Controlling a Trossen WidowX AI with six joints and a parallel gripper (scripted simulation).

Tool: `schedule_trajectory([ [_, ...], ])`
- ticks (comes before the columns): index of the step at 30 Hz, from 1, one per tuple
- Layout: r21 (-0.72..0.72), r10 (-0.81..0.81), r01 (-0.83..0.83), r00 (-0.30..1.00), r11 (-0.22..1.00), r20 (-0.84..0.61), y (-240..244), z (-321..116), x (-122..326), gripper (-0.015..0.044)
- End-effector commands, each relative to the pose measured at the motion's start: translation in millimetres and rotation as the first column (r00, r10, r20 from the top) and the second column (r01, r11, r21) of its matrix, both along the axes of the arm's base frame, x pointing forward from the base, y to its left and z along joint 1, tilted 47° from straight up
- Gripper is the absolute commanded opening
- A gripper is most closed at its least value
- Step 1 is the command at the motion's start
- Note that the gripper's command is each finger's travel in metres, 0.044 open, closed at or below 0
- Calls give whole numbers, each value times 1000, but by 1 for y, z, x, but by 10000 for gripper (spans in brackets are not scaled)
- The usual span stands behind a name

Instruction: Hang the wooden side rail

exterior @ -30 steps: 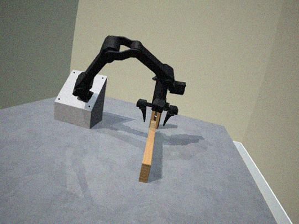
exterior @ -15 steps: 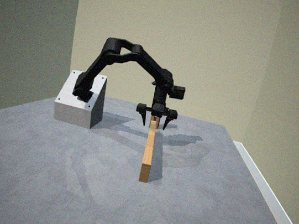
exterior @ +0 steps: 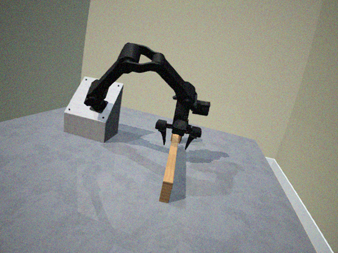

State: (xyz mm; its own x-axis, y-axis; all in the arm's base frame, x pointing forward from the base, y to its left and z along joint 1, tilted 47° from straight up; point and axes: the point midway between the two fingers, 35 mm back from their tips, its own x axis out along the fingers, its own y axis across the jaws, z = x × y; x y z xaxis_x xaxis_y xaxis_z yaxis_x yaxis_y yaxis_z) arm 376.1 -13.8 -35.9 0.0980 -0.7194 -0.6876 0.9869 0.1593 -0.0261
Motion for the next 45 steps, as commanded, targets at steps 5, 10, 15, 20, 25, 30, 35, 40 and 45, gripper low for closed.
schedule_trajectory([
  [5, -8, -1, 1, 1000, 1000, -12, -12, -10, -2, 440],
  [10, -10, -1, 1, 1000, 1000, -12, -18, -15, -2, 440],
  [15, -10, -1, 1, 1000, 1000, -12, -19, -16, -2, 414],
  [20, -10, -1, 1, 1000, 1000, -12, -19, -16, -2, 282],
  [25, -10, -1, 1, 1000, 1000, -12, -19, -16, -2, 151],
  [30, -10, -1, 1, 1000, 1000, -12, -19, -16, -2, 98],
  [35, -10, -1, 1, 1000, 1000, -12, -19, -16, -2, 6],
  [40, -10, -1, 1, 1000, 1000, -12, -19, -16, -2, 0],
  [45, -8, -16, 16, 1000, 1000, 4, -19, -16, -4, 0],
])
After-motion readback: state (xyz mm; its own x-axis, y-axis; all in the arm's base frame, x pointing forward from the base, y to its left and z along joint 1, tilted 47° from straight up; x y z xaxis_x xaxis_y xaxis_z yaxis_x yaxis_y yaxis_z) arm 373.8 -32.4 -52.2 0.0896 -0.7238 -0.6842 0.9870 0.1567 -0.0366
